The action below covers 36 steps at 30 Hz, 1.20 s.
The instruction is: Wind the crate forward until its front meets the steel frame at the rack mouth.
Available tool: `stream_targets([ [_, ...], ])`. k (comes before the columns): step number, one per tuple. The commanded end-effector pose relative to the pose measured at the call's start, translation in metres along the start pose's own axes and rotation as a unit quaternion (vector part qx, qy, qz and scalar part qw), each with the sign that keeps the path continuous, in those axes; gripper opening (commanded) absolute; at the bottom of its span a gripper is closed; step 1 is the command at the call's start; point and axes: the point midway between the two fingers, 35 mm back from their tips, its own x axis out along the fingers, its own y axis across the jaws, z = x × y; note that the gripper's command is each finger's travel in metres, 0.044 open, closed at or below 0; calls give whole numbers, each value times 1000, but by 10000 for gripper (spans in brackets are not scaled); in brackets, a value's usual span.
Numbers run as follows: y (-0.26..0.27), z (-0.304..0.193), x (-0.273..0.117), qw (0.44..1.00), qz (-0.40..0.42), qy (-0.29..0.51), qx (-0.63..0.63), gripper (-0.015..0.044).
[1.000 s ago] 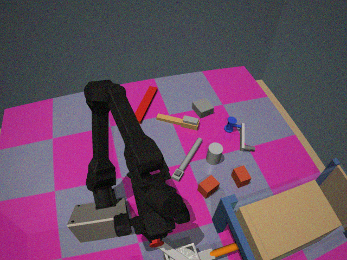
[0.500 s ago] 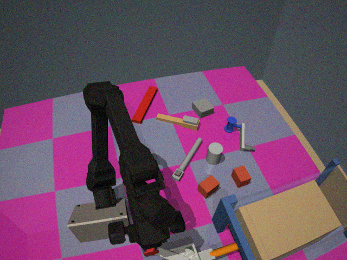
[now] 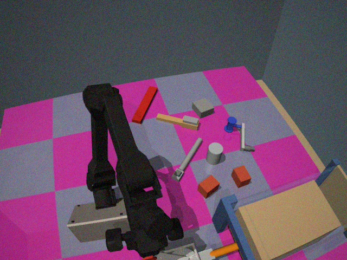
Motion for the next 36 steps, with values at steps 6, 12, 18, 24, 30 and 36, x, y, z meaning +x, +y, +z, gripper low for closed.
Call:
stream_targets([
  [6, -3, 11, 14, 1000, -3, 6, -7, 0],
  [12, -4, 18, 17, 1000, -3, 5, -7, 0],
  [18, -5, 25, 21, 1000, -3, 5, -7, 0],
  [24, -5, 33, 24, 1000, -3, 5, -7, 0],
  [30, -5, 40, 28, 1000, -3, 4, -7, 0],
  [36, -3, 49, 32, 1000, -3, 4, -7, 0],
])
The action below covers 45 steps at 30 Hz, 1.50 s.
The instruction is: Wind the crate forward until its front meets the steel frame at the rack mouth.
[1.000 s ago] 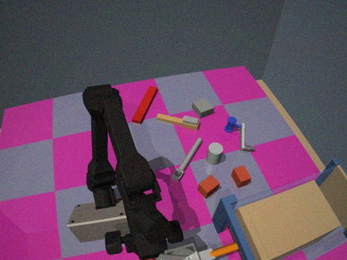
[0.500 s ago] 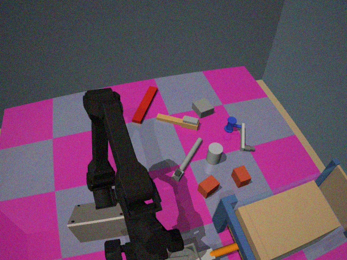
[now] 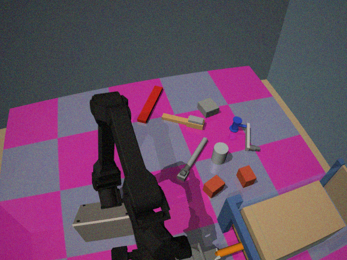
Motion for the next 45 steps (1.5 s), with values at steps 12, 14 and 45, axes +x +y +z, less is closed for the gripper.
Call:
stream_targets([
  [12, 14, 32, 23, 1000, 2, 5, -5, 0],
  [14, 16, 34, 24, 1000, 2, 5, -5, 0],
  [45, 45, 61, 37, 1000, 3, 4, -5, 0],
])
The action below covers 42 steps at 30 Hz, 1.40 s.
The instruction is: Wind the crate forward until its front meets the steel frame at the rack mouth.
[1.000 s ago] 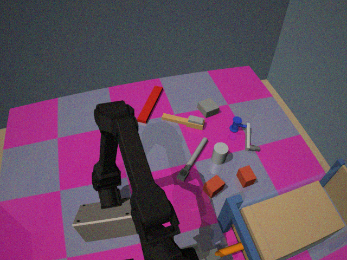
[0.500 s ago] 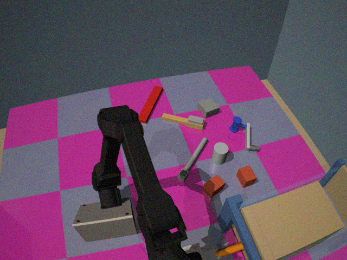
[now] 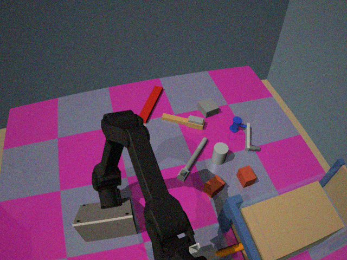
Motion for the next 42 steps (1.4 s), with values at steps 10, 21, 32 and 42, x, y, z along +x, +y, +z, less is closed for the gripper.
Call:
stream_targets([
  [10, 26, 11, 13, 1000, 11, -1, -4, 0],
  [21, 41, 16, 15, 1000, 11, -1, -4, 0],
  [32, 56, 19, 16, 1000, 12, -1, -4, 0],
  [42, 70, 20, 16, 1000, 12, -1, -5, 0],
])
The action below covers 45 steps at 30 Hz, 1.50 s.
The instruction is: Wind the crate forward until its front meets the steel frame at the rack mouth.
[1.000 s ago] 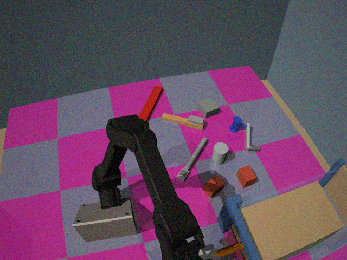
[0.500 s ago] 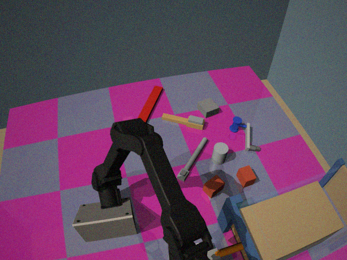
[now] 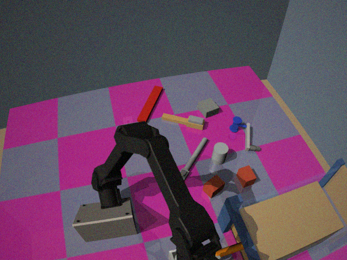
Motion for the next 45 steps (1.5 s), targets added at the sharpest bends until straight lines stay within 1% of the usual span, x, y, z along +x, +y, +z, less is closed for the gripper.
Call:
stream_targets([
  [1, 28, -3, 7, 1000, 20, 2, -15, 0],
  [45, 85, -20, -2, 1000, 21, 3, -15, 0],
])
